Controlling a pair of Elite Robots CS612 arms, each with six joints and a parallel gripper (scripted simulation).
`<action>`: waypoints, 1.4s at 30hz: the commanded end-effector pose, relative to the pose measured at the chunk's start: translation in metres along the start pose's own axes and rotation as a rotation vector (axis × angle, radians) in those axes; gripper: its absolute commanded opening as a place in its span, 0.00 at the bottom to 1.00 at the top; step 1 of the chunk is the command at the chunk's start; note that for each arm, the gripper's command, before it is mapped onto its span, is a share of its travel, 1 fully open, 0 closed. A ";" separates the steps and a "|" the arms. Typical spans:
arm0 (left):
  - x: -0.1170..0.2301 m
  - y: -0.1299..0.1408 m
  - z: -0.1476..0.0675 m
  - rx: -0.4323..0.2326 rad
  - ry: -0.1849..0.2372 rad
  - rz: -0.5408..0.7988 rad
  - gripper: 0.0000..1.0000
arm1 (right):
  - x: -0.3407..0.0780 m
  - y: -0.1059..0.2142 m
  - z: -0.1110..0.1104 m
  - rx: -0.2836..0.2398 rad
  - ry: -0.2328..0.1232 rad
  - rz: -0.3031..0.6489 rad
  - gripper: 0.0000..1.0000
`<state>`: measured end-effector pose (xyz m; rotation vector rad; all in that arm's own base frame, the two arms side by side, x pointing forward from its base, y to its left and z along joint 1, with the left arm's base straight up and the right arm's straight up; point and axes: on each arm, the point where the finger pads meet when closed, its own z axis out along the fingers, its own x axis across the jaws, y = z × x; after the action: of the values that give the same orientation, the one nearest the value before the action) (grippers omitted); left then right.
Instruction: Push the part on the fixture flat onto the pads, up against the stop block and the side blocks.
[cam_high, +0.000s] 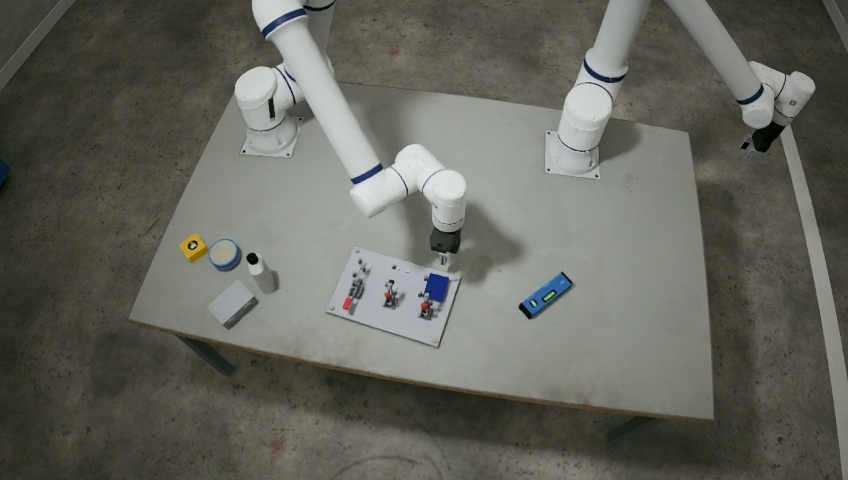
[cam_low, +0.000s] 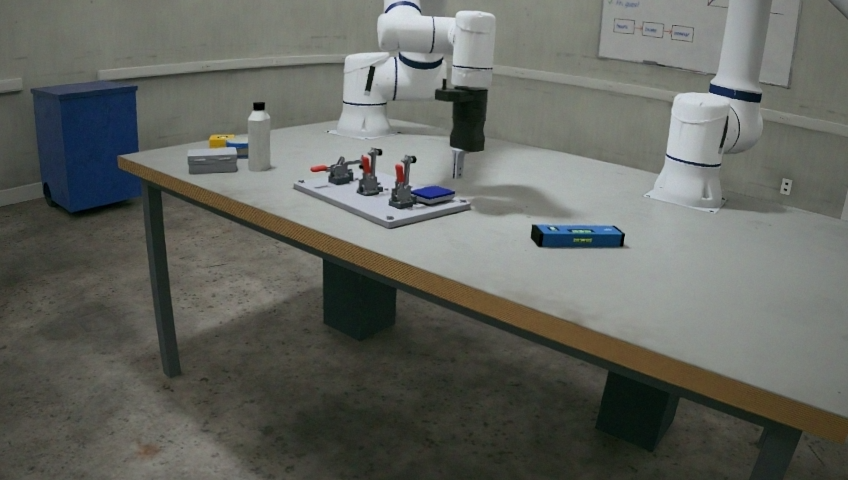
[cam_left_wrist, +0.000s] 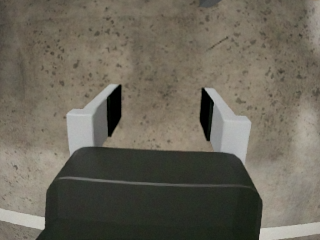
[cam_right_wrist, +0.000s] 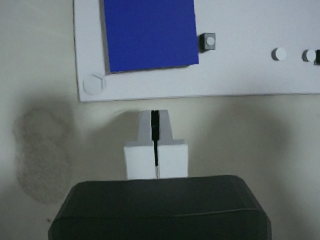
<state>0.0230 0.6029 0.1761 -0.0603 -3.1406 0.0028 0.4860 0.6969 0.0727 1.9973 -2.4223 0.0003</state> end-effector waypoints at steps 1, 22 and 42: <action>0.000 0.001 -0.001 -0.002 0.000 0.000 1.00 | -0.001 0.000 0.008 0.001 -0.002 0.000 0.00; 0.000 0.001 -0.001 -0.002 0.000 0.000 1.00 | -0.001 0.000 0.027 0.001 -0.002 0.000 0.00; 0.000 0.001 -0.001 -0.002 0.000 0.000 1.00 | -0.001 0.000 0.027 0.001 -0.002 0.000 0.00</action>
<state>0.0230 0.6029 0.1761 -0.0603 -3.1406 0.0028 0.4860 0.6969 0.0440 1.9972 -2.4224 0.0005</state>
